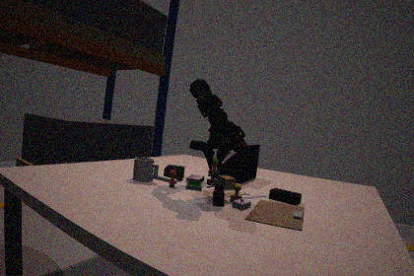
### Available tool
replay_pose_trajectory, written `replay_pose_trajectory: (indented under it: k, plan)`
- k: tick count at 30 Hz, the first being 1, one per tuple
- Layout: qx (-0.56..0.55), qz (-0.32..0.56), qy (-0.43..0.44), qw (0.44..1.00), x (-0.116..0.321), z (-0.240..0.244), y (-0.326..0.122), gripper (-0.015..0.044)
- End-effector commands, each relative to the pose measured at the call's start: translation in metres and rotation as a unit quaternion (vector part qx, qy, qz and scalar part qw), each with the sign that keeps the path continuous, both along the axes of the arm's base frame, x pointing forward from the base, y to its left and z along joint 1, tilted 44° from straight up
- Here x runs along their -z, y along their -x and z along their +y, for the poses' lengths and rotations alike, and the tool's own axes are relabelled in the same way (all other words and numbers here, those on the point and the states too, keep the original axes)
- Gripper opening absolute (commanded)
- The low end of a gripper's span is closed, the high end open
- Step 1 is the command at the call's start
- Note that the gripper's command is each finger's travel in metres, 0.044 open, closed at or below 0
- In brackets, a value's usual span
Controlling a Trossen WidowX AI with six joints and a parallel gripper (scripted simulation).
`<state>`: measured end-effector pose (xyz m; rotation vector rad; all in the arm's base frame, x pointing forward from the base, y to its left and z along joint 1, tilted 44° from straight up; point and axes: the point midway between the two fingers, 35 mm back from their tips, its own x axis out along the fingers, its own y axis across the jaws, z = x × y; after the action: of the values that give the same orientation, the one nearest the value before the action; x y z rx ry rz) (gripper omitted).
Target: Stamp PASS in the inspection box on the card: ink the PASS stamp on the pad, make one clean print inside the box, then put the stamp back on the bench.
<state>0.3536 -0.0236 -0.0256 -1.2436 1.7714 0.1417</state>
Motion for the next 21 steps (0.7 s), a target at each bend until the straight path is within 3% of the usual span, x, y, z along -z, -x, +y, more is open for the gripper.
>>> replay_pose_trajectory:
  k: [1, 21]
  plan:
    - [-0.001, -0.002, 0.006, 1.000, -0.016, -0.019, -0.021, 0.0000]
    - [0.000, -0.002, 0.007, 1.000, -0.008, -0.037, -0.027, 0.0000]
